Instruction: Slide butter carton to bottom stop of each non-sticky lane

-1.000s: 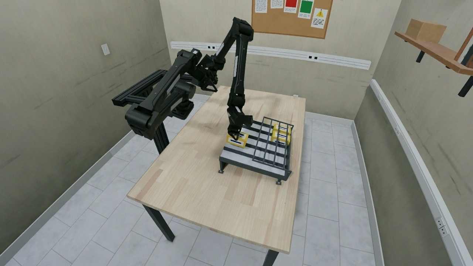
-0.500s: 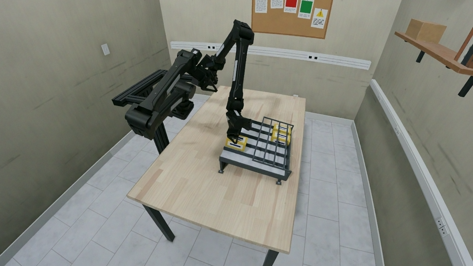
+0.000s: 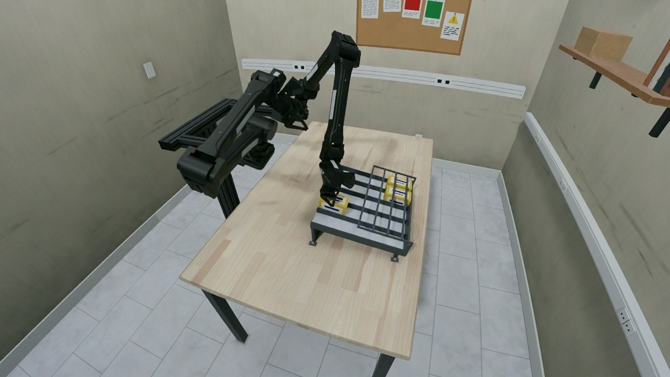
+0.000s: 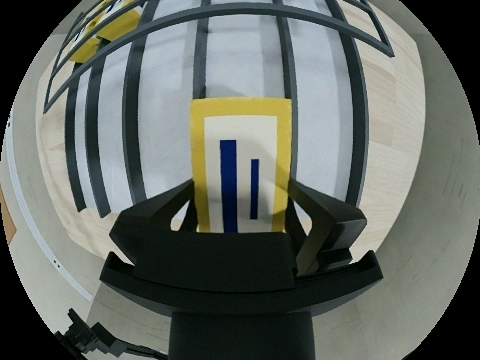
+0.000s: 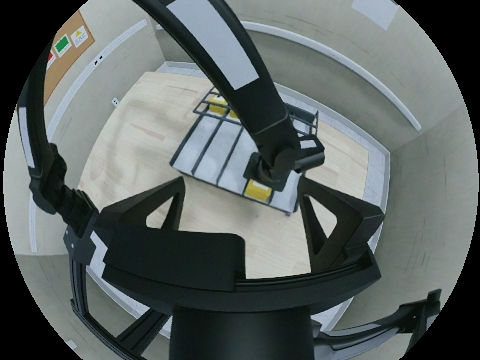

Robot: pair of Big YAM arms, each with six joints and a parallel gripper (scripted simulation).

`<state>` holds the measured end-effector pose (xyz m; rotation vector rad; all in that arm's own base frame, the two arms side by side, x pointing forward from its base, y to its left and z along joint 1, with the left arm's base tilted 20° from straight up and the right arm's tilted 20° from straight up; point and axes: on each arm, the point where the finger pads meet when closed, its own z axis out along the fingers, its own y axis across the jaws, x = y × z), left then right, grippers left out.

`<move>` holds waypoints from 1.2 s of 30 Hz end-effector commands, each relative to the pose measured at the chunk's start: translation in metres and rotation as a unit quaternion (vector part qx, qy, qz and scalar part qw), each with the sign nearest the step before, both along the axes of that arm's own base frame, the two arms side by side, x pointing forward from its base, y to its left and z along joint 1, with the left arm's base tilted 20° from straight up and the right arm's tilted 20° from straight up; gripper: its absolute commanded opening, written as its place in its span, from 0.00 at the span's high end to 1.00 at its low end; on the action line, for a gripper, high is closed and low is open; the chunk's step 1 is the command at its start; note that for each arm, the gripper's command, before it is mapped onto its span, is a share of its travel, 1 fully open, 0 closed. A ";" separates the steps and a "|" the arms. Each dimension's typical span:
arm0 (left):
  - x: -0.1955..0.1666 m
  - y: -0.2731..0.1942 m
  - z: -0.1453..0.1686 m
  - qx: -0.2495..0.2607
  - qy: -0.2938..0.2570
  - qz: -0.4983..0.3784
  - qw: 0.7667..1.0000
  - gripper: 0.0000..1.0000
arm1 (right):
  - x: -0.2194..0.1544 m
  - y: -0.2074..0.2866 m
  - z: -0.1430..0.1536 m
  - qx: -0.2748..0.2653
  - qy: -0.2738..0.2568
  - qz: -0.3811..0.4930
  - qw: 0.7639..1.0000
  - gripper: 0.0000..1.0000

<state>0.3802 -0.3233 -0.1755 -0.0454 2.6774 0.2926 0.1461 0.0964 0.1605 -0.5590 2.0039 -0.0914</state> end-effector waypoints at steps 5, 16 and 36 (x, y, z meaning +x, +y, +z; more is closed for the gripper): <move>0.025 -0.021 0.010 -0.024 -0.023 0.002 0.999 0.22 | -0.002 0.005 0.028 0.029 0.002 -0.003 1.000 0.00; -0.024 -0.017 0.035 -0.013 -0.016 -0.001 1.000 0.09 | -0.002 0.005 0.028 0.029 0.002 -0.003 1.000 0.00; -0.013 0.005 0.046 0.009 0.006 -0.118 0.993 0.00 | -0.002 0.005 0.028 0.029 0.002 -0.003 1.000 0.00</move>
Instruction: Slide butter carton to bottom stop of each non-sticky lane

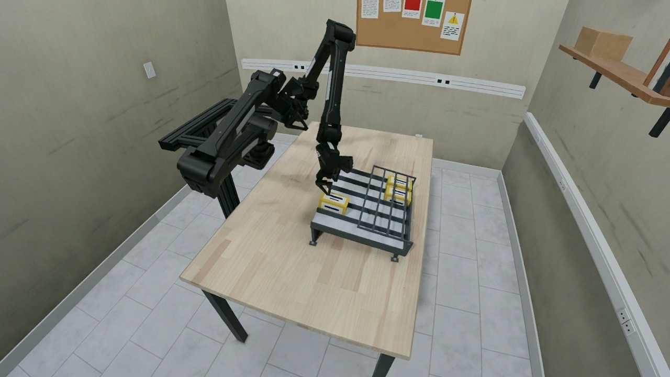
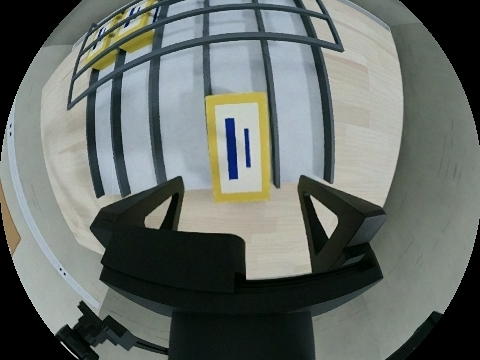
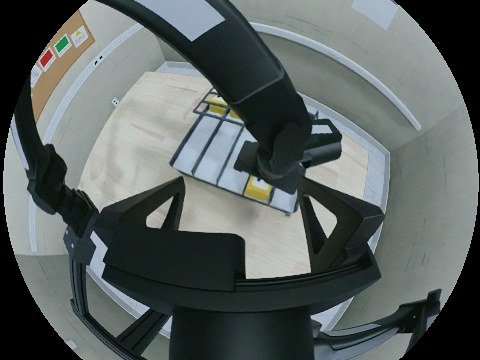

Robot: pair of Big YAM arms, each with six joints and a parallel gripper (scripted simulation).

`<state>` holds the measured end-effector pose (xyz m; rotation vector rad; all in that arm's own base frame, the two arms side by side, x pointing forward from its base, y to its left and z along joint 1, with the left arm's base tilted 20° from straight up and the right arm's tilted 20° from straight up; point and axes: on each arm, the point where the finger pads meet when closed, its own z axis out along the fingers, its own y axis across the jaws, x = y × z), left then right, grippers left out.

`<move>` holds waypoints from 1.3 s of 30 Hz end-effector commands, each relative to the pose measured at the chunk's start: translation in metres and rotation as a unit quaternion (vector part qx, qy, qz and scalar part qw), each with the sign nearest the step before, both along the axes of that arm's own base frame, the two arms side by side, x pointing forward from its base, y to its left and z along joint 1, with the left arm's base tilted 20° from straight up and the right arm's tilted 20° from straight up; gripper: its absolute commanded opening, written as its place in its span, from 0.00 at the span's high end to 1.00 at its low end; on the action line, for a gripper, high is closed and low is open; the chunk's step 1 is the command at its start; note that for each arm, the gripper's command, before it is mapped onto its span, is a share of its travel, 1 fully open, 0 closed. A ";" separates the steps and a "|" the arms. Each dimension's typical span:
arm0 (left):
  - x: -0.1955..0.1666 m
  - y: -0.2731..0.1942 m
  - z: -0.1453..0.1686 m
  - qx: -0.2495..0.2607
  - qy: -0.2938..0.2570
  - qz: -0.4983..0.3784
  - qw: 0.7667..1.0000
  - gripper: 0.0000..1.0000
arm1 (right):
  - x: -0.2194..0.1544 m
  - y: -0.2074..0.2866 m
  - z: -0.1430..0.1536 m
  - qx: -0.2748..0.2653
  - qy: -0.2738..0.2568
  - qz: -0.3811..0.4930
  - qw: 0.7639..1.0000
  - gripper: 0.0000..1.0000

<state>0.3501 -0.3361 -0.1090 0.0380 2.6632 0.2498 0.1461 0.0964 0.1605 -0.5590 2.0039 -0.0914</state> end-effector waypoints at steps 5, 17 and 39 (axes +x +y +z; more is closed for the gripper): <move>0.025 0.008 -0.025 0.008 -0.012 -0.185 0.983 0.00 | -0.002 0.005 0.028 0.029 0.002 -0.003 1.000 0.00; 0.031 0.001 -0.026 0.019 -0.075 -0.348 0.934 0.00 | -0.002 0.005 0.028 0.029 0.002 -0.003 1.000 0.00; 0.029 0.010 -0.026 0.034 -0.126 -0.423 0.897 0.00 | -0.002 0.005 0.028 0.029 0.002 -0.003 1.000 0.00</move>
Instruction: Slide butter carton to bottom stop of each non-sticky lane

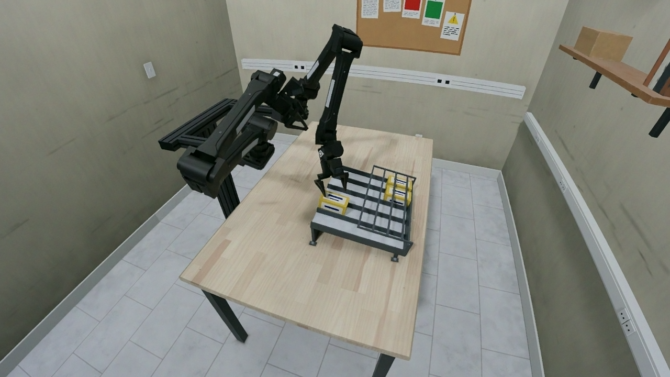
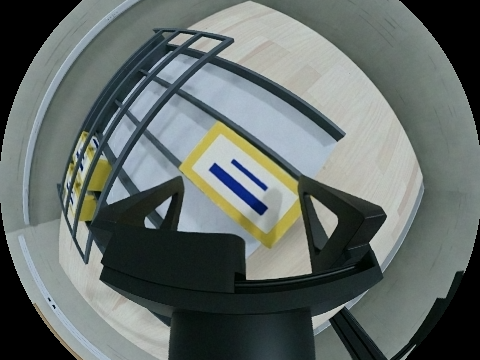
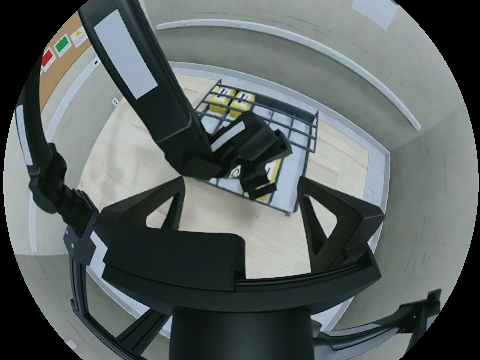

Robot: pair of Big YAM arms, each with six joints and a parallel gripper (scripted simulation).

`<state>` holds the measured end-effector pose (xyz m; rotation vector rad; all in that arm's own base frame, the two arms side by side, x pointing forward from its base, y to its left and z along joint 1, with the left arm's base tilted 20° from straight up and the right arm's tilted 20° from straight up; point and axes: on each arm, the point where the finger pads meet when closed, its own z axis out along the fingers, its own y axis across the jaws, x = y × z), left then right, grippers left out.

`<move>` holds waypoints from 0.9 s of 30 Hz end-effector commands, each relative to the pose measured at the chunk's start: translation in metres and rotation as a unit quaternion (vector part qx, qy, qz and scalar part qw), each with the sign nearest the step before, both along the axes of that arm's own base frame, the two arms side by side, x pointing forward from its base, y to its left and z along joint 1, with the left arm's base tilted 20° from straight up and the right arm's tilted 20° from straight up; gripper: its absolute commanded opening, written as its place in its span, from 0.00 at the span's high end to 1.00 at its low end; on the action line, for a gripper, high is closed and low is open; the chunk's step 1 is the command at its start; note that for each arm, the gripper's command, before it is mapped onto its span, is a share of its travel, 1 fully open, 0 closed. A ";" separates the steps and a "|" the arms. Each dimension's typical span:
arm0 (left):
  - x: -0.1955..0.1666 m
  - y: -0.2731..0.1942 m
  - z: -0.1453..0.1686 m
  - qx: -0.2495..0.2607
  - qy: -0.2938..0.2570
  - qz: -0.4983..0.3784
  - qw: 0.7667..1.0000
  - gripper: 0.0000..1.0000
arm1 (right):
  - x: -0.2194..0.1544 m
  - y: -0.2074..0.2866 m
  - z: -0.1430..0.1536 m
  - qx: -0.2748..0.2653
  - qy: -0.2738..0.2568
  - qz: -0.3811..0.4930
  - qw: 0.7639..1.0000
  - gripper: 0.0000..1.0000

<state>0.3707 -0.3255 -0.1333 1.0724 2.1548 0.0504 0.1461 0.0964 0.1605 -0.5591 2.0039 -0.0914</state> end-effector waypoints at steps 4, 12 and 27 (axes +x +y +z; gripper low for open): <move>0.006 -0.004 -0.002 -0.003 -0.009 -0.008 1.000 0.00 | -0.002 0.005 0.028 0.029 0.002 -0.003 1.000 0.00; 0.012 -0.008 0.005 -0.022 -0.007 0.011 1.000 0.09 | -0.002 0.005 0.028 0.029 0.002 -0.003 1.000 0.00; 0.017 -0.011 0.014 -0.092 0.084 0.259 0.958 0.09 | -0.002 0.005 0.028 0.029 0.002 -0.003 1.000 0.00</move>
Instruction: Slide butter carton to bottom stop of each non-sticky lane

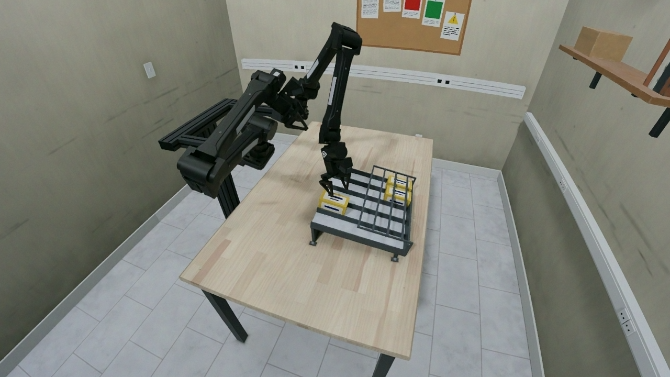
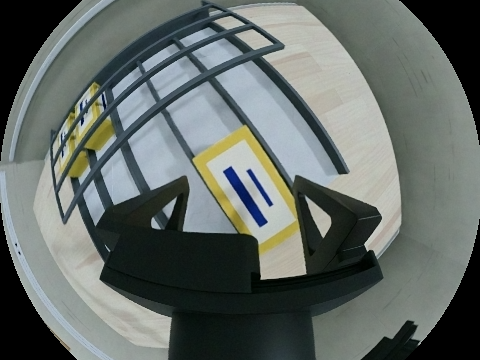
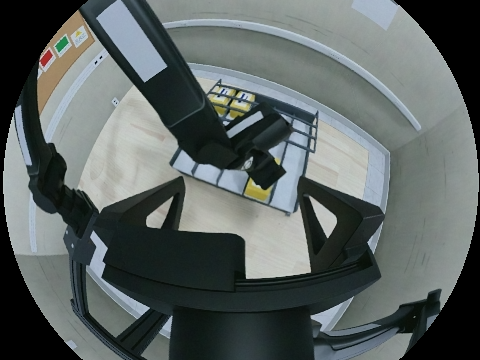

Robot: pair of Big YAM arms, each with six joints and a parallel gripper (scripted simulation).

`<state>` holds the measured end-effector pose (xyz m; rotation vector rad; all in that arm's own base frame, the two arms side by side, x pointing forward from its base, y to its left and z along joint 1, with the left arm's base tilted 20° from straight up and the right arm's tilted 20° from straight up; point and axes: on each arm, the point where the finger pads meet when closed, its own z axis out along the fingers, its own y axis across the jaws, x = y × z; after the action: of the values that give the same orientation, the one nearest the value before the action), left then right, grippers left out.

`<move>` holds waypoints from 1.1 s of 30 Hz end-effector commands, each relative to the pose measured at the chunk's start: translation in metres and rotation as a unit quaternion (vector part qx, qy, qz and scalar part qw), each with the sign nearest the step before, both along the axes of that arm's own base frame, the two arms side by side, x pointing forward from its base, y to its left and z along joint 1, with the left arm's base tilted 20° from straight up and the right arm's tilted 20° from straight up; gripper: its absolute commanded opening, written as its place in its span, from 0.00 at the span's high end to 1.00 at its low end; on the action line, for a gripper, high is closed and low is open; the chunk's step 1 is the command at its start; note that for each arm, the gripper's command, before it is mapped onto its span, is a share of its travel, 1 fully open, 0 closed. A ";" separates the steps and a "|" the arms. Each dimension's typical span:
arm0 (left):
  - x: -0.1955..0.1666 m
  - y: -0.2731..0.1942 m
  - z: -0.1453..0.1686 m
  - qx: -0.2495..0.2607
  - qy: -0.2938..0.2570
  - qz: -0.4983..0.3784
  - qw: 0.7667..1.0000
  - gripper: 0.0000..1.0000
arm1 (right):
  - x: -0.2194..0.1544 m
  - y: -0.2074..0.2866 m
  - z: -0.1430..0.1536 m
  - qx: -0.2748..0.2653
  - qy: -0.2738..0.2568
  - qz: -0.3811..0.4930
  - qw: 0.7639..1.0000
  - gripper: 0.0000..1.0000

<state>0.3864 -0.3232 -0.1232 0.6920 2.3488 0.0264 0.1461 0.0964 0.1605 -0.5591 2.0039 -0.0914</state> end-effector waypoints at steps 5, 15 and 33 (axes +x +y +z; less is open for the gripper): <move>-0.005 -0.006 -0.009 -0.039 0.072 0.200 0.976 0.09 | -0.002 0.005 0.028 0.029 0.002 -0.003 1.000 0.00; -0.019 -0.009 -0.014 -0.019 0.088 0.297 0.951 0.09 | -0.002 0.005 0.028 0.029 0.002 -0.003 1.000 0.00; 0.006 0.001 -0.052 -0.001 0.089 0.300 0.950 0.10 | -0.002 0.005 0.028 0.029 0.002 -0.003 1.000 0.00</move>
<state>0.3701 -0.3233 -0.1615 -0.0196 2.6537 0.2521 0.1461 0.0964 0.1605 -0.5591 2.0039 -0.0914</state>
